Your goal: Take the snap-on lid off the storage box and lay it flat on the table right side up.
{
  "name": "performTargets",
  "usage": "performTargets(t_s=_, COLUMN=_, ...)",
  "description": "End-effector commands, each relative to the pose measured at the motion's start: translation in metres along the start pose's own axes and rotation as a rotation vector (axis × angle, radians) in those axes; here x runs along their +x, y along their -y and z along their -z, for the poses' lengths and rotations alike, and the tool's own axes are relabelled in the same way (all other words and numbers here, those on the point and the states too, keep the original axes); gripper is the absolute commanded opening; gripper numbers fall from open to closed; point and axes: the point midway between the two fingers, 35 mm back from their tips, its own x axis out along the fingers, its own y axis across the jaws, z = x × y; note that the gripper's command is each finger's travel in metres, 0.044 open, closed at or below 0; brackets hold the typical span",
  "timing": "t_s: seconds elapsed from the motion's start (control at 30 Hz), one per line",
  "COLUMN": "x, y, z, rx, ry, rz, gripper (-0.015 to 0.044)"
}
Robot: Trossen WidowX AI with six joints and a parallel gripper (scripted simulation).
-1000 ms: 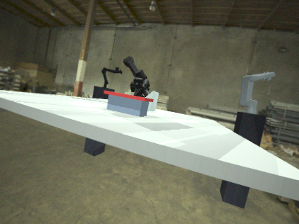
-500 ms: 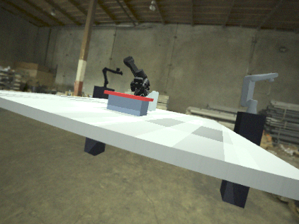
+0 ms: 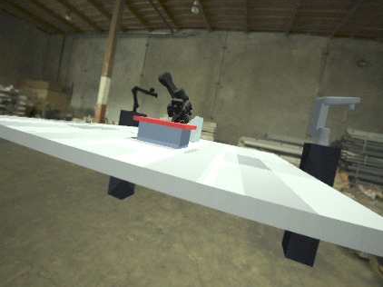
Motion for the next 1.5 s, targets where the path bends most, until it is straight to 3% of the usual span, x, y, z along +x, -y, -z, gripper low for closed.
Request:
performTargets(t_s=0.0, x=-0.0033, y=-0.0041, z=0.0005, rx=0.003, ry=0.003, rz=-0.011, gripper=0.0)
performTargets(t_s=1.47, x=-0.0066, y=-0.0084, z=0.0002, rx=0.0, ry=0.001, rz=-0.007, gripper=0.0)
